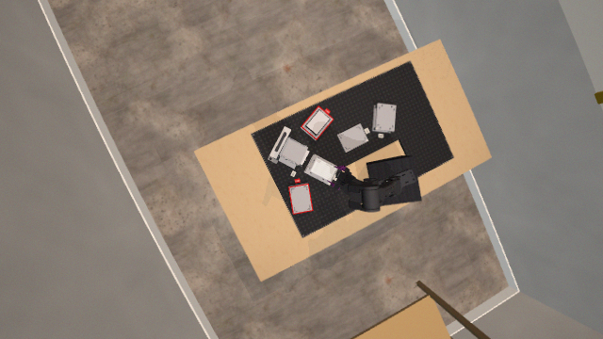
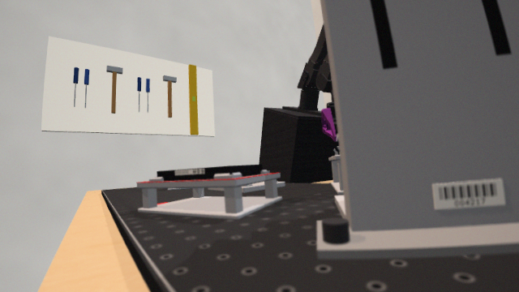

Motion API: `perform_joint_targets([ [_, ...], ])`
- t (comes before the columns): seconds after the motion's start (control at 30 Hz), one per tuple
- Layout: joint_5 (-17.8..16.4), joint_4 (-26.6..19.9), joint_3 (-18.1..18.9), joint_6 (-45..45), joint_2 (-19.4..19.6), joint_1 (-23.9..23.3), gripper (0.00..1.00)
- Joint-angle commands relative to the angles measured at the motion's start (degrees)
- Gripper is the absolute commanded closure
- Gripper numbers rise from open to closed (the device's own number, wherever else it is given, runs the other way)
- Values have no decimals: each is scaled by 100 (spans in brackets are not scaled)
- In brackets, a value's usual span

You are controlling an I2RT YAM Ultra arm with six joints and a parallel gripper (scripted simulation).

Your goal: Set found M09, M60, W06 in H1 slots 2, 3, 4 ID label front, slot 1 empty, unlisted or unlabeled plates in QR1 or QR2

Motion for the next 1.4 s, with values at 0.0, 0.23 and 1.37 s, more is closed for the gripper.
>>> perform_joint_targets([
  [0.0, 56, 157, 8, 4, 22, 3, 14],
  [0.23, 61, 305, 48, 7, 211, 9, 14],
  [1.37, 81, 856, 241, 19, 961, 32, 14],
])
